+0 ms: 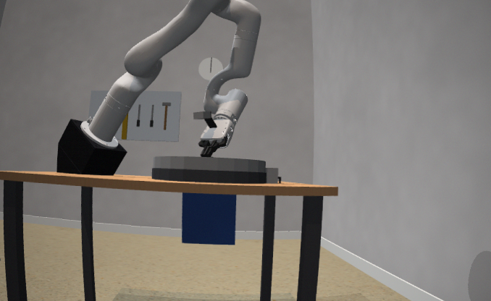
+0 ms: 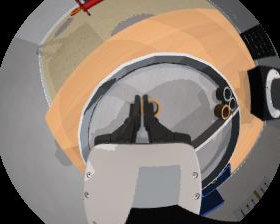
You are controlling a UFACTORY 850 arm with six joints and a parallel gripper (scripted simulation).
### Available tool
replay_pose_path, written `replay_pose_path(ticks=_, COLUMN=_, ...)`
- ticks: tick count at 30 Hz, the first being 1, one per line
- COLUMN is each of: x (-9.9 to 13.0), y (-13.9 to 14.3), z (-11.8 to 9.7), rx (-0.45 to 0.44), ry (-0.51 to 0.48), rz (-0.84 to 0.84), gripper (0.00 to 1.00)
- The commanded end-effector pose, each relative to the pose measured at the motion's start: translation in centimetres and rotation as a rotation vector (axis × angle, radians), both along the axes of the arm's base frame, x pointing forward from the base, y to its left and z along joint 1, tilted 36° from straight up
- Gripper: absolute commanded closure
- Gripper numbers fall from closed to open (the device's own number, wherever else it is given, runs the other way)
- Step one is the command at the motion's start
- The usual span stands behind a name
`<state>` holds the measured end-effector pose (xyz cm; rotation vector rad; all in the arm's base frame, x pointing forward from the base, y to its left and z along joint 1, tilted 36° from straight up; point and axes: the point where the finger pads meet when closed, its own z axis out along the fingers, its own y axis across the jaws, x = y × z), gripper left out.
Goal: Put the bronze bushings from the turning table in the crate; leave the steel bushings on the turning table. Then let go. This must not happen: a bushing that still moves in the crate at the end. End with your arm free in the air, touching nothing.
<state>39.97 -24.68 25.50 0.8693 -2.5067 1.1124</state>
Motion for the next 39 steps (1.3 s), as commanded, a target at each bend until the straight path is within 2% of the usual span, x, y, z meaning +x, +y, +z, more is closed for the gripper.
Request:
replay_pose_path(ticks=1, x=0.2, y=0.0, z=0.1, rx=0.001, ry=0.000, rz=0.000, gripper=1.00)
replay_pose_path(ticks=7, x=2.1, y=-0.1, z=1.4, rx=0.001, ry=0.000, rz=0.000, gripper=1.00)
replay_pose_path(ticks=16, x=2.7, y=-0.1, z=1.7, rx=0.001, ry=0.000, rz=0.000, gripper=1.00)
replay_pose_path(ticks=21, x=4.5, y=0.2, z=2.8, rx=0.001, ry=0.000, rz=0.000, gripper=1.00)
replay_pose_path(ticks=24, x=4.5, y=0.2, z=2.8, rx=0.001, ry=0.000, rz=0.000, gripper=1.00)
replay_pose_path(ticks=25, x=4.5, y=0.2, z=2.8, rx=0.001, ry=0.000, rz=0.000, gripper=0.90)
replay_pose_path(ticks=39, x=4.5, y=0.2, z=2.8, rx=0.001, ry=0.000, rz=0.000, gripper=0.90)
